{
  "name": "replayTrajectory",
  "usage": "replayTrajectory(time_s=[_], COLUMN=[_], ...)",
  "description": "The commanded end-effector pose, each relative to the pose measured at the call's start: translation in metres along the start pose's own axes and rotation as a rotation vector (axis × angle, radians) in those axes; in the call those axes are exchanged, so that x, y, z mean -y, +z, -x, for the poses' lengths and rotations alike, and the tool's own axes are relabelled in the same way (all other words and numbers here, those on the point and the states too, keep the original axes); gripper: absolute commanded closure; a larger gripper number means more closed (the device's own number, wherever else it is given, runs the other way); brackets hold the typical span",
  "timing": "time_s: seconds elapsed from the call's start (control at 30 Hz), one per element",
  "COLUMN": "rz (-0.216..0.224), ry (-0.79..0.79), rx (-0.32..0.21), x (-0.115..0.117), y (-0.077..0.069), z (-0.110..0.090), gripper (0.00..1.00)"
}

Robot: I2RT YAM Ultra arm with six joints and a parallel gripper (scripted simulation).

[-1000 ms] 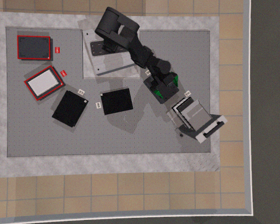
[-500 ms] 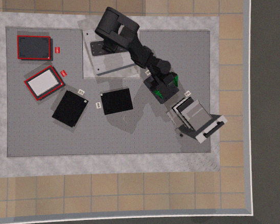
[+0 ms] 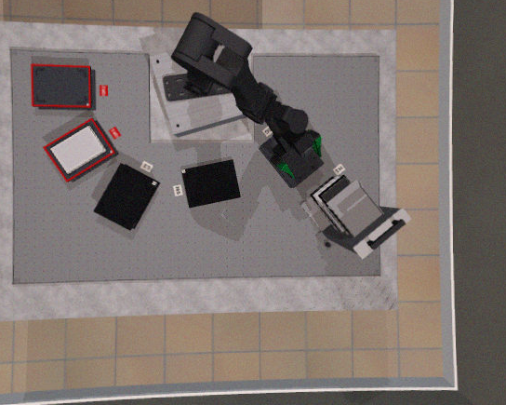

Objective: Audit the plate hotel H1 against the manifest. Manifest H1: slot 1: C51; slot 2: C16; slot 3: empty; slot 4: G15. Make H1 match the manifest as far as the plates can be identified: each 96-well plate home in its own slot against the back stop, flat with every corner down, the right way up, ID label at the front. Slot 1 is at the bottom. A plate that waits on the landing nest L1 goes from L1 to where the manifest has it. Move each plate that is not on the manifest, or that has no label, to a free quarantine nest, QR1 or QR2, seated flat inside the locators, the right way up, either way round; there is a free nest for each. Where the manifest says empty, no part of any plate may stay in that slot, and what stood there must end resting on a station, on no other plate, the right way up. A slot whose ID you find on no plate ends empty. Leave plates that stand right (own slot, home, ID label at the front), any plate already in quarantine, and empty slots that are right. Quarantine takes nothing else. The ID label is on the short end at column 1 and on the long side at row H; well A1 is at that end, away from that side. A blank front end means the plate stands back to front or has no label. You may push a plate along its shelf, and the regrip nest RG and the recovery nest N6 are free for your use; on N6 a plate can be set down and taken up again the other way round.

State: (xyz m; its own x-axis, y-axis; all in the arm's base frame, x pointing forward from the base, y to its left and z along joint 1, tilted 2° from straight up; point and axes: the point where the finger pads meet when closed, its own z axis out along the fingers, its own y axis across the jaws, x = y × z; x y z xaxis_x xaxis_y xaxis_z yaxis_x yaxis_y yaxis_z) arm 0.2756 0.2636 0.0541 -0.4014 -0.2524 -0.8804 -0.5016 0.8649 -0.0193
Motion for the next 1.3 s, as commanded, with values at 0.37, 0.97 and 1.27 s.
replayTrajectory(time_s=[0.37, 0.97, 1.27], rz=[0.003, 0.003, 0.003], ry=[0.007, 0.008, 0.008], rx=[0.02, 0.02, 0.02], x=[-0.001, -0.001, -0.001], y=[-0.018, -0.037, -0.051], z=[-0.003, -0.002, 0.004], gripper=[0.0, 0.0, 0.0])
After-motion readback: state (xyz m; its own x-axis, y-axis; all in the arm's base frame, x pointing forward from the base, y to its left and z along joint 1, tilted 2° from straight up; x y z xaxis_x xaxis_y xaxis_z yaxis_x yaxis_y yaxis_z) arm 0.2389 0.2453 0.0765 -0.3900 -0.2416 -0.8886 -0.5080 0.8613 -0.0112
